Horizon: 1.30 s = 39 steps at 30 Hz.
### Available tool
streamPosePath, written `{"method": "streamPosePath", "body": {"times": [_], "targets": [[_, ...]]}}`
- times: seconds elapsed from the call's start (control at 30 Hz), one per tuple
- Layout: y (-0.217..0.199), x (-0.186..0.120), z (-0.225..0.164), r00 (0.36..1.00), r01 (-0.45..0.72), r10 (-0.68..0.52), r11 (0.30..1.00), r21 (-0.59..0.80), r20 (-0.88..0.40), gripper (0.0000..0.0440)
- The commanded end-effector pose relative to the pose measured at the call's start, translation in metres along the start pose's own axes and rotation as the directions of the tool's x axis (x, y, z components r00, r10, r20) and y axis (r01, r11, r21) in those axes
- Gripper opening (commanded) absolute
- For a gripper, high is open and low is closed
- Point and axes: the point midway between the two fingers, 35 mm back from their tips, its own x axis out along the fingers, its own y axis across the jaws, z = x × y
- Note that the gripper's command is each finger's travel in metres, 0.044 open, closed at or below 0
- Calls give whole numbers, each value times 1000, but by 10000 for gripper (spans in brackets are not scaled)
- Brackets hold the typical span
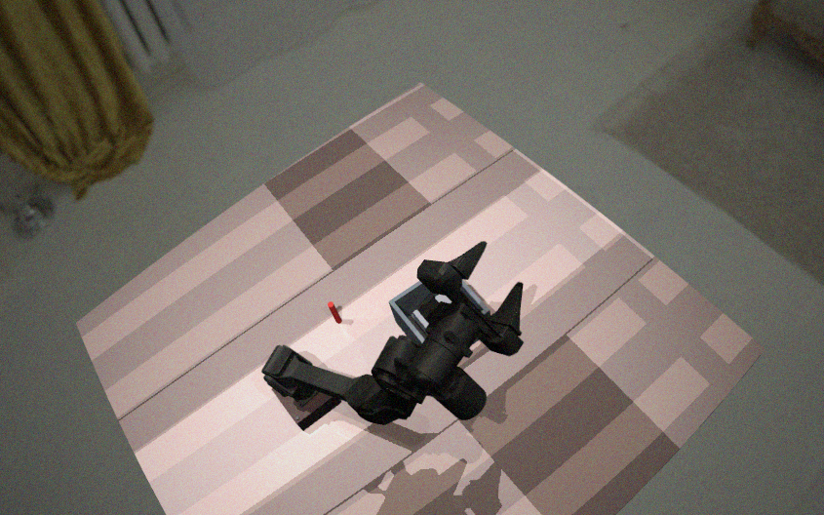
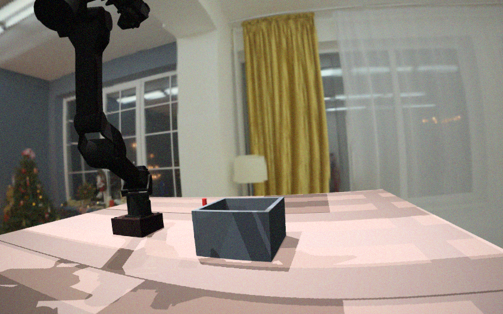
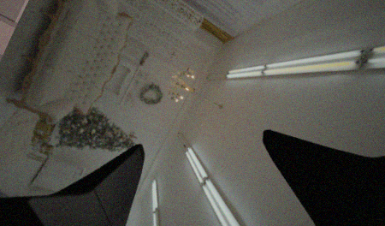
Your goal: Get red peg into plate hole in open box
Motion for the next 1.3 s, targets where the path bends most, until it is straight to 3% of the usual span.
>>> {"method": "streamPosePath", "body": {"times": [0.0,0.3,0.6,0.9,1.27], "targets": [[-22,-13,-5,998,-8,1,994,-107,-60,440],[-78,-49,-14,977,-65,-15,929,-364,-212,440],[-139,-79,-7,941,-155,-64,791,-592,-333,440],[-198,-100,15,901,-263,-136,586,-766,-413,440],[-265,-112,61,863,-386,-235,266,-883,-448,440]]}}
